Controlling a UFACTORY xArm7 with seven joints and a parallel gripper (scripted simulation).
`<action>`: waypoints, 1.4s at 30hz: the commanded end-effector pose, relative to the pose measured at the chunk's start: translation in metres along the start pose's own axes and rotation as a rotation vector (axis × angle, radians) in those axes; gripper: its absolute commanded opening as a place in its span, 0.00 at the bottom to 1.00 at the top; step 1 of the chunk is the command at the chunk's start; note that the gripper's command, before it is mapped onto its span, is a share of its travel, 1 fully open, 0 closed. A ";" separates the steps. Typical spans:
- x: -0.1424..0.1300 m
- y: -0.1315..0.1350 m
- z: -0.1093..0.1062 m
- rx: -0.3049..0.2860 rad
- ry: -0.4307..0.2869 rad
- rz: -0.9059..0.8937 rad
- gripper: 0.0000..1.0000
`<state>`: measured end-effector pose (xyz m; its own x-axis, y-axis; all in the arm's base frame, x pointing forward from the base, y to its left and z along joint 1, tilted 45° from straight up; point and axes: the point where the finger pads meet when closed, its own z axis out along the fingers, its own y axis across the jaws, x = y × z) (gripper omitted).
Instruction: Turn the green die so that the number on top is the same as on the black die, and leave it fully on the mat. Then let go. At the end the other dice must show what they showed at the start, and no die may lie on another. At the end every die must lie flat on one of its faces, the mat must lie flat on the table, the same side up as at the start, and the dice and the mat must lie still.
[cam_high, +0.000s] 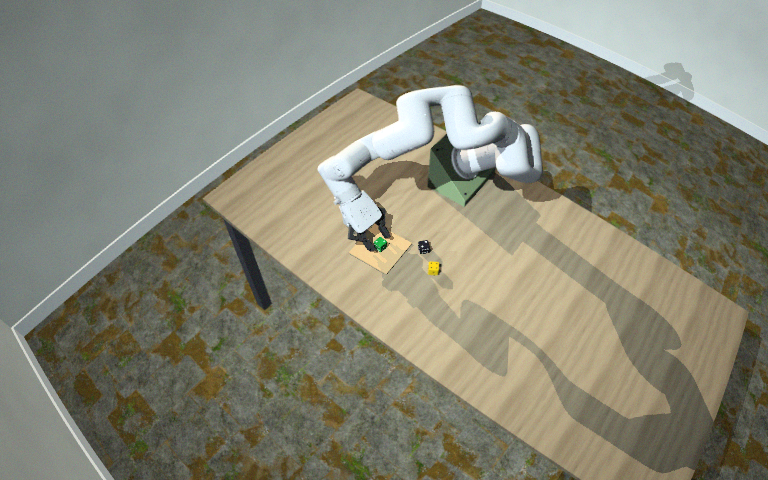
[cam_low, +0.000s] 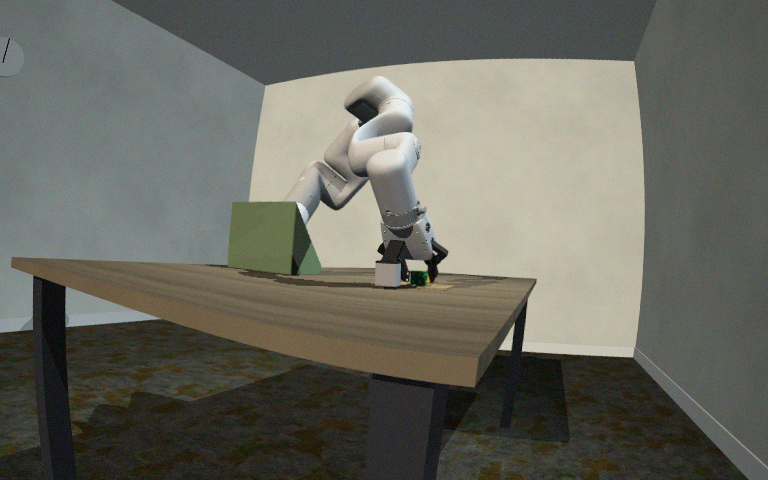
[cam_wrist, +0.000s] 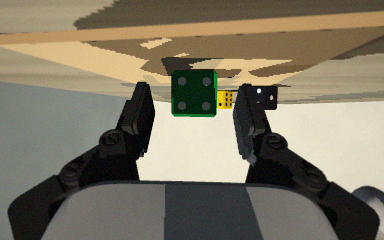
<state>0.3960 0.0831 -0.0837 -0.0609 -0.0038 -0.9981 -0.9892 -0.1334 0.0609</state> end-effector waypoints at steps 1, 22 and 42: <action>-0.002 -0.001 -0.004 0.002 0.003 -0.003 0.69; -0.042 -0.001 -0.043 0.002 0.003 -0.003 0.69; -0.050 -0.001 -0.048 0.000 0.152 0.001 0.69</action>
<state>0.4048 0.0369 -0.0363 -0.0565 -0.0679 -0.9961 -0.9885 -0.1361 0.0653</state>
